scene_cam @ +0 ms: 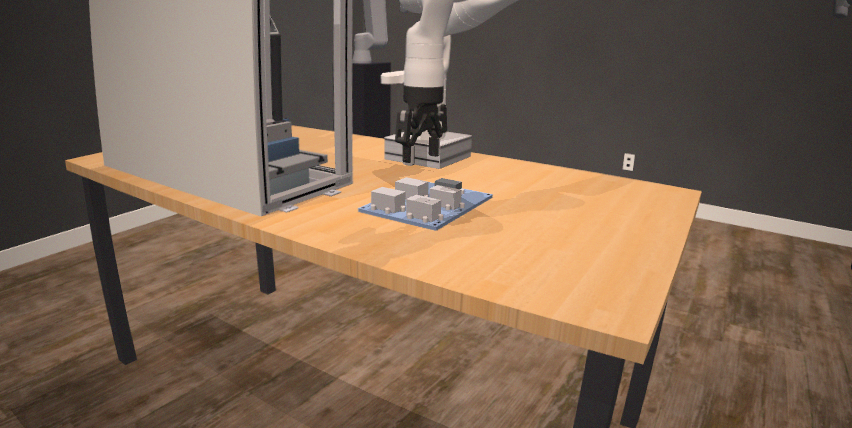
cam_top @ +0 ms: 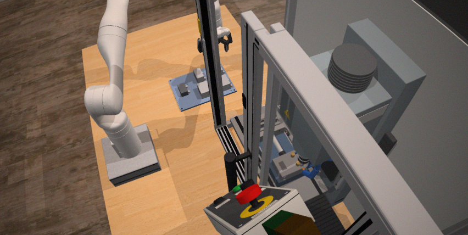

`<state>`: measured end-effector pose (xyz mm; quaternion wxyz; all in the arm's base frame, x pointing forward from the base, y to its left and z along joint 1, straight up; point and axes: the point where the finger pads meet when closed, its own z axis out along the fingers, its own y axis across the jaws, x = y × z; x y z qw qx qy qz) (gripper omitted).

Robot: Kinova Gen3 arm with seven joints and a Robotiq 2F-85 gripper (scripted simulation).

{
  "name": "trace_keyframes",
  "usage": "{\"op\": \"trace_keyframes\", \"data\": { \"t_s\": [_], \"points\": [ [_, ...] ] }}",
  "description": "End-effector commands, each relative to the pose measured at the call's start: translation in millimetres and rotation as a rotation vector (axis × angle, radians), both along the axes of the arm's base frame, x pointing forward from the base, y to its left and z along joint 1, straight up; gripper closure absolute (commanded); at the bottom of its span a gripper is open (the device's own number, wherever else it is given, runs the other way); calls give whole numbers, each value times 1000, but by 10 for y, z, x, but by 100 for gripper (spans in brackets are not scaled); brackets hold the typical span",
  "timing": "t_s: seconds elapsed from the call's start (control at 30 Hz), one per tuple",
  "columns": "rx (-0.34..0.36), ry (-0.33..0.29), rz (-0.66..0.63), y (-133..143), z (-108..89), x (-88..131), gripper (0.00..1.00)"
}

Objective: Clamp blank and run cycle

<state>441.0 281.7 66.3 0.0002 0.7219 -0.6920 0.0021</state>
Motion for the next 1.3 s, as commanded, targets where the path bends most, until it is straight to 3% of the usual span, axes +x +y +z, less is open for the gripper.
{"op": "trace_keyframes", "data": {
  "t_s": [0.0, 0.8, 0.97, 1.27],
  "points": [
    [6, 2, 3, 48, 68, -24, 0],
    [9, -2, 6, 32, 45, -3, 0],
    [9, -2, 6, 19, 51, -503, 0],
    [9, -2, 6, 19, 51, -503, 0]
  ]
}}
